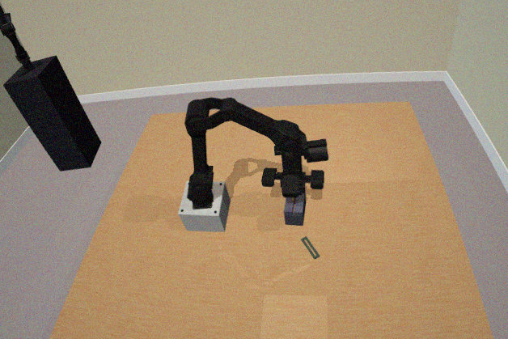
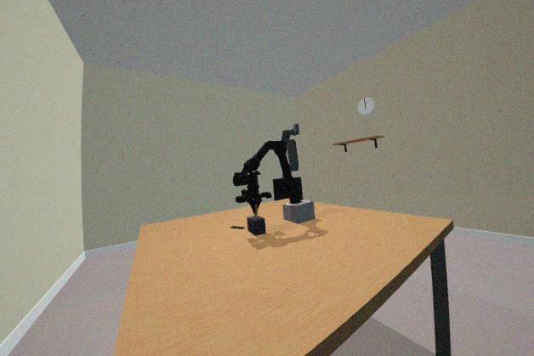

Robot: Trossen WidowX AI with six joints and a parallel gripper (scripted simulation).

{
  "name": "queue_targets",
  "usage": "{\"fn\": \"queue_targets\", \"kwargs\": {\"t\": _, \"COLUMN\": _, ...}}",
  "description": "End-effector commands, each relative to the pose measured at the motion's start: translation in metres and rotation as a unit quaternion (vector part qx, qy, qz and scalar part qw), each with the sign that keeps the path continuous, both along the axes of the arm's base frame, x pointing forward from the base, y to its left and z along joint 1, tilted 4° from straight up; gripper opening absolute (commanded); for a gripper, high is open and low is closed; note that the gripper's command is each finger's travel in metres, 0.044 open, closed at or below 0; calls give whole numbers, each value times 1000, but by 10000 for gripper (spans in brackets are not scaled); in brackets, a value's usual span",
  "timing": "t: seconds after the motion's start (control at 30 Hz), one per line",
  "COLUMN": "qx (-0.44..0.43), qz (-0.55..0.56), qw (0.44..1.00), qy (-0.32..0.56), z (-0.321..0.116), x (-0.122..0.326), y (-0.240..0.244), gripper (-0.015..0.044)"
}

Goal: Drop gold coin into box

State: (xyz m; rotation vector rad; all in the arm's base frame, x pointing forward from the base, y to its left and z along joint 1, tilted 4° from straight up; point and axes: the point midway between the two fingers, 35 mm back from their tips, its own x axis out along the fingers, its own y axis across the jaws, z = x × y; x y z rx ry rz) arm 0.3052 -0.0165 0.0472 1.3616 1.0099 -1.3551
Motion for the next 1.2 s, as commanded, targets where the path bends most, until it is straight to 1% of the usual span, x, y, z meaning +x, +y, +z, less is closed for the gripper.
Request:
{"fn": "queue_targets", "kwargs": {"t": 0.0, "qx": 0, "qz": -4, "qw": 1000, "qy": 0, "z": -3, "x": 0, "y": 0, "gripper": 0}}
{"fn": "queue_targets", "kwargs": {"t": 0.47, "qx": 0, "qz": 0, "qw": 1000, "qy": 0, "z": -11, "x": 1, "y": -1, "gripper": 0}}
{"fn": "queue_targets", "kwargs": {"t": 0.67, "qx": 0, "qz": -1, "qw": 1000, "qy": 0, "z": -8, "x": 1, "y": -1, "gripper": 157}}
{"fn": "queue_targets", "kwargs": {"t": 0.97, "qx": 0, "qz": -1, "qw": 1000, "qy": 0, "z": -8, "x": 1, "y": -1, "gripper": 161}}
{"fn": "queue_targets", "kwargs": {"t": 1.17, "qx": 0, "qz": -1, "qw": 1000, "qy": 0, "z": 9, "x": 0, "y": 0, "gripper": 318}}
